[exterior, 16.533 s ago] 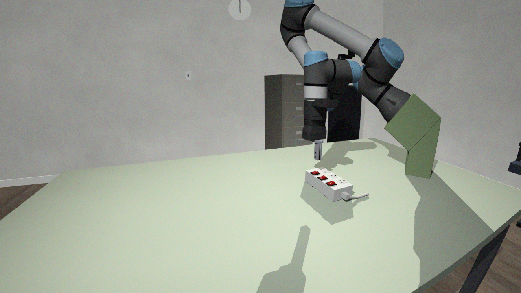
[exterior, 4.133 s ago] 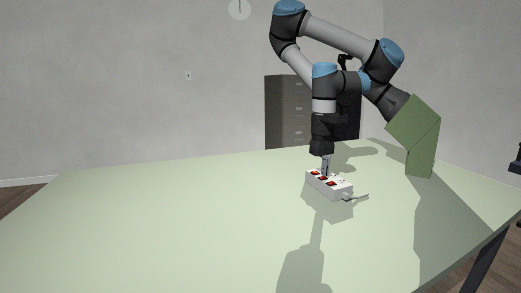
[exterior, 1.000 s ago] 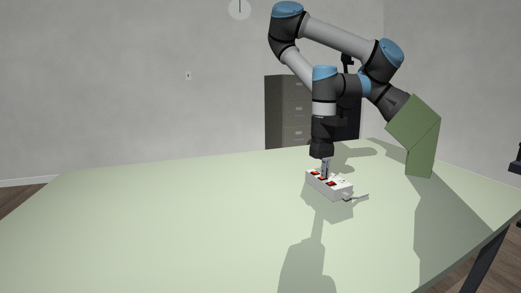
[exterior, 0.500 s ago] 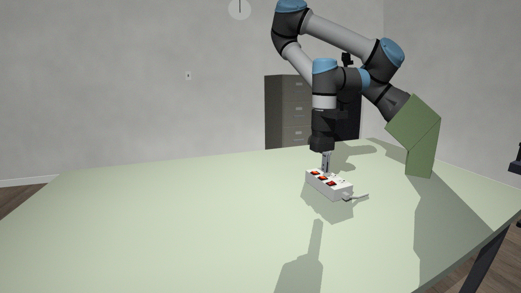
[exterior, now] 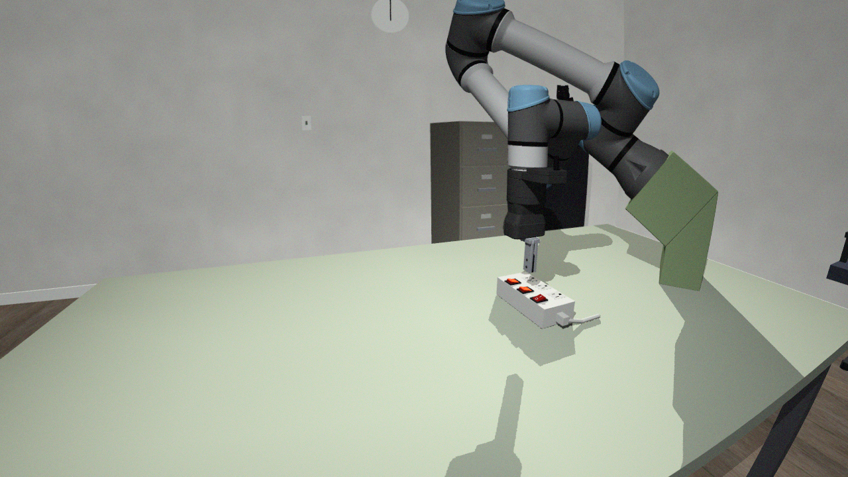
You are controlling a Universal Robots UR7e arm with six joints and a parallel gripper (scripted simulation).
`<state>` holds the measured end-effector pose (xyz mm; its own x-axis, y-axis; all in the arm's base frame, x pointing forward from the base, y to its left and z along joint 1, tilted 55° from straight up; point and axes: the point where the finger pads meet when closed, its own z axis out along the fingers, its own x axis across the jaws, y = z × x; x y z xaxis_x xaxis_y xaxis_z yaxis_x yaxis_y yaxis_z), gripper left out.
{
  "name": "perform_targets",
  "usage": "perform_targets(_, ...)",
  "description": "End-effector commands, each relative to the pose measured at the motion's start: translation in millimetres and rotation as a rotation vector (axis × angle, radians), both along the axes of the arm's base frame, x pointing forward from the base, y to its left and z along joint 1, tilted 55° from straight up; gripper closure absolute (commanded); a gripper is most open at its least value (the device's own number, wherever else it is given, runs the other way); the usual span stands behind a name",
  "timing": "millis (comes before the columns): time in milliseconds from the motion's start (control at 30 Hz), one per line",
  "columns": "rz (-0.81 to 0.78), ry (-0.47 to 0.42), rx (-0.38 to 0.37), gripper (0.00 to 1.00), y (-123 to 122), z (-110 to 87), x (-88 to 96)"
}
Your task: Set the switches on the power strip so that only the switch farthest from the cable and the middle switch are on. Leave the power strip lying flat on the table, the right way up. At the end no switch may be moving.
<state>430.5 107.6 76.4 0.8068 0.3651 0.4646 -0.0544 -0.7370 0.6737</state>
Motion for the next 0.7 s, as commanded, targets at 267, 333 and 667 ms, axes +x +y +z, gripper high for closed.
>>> perform_targets(267, 0.000, 0.000, 0.000, 1.00, 0.5, 0.4, -0.3)
perform_targets(333, 0.000, 0.000, 0.000, 1.00, 0.5, 0.4, -0.3)
perform_targets(667, 0.000, 0.000, 0.000, 0.00, 2.7, 2.7, -2.6)
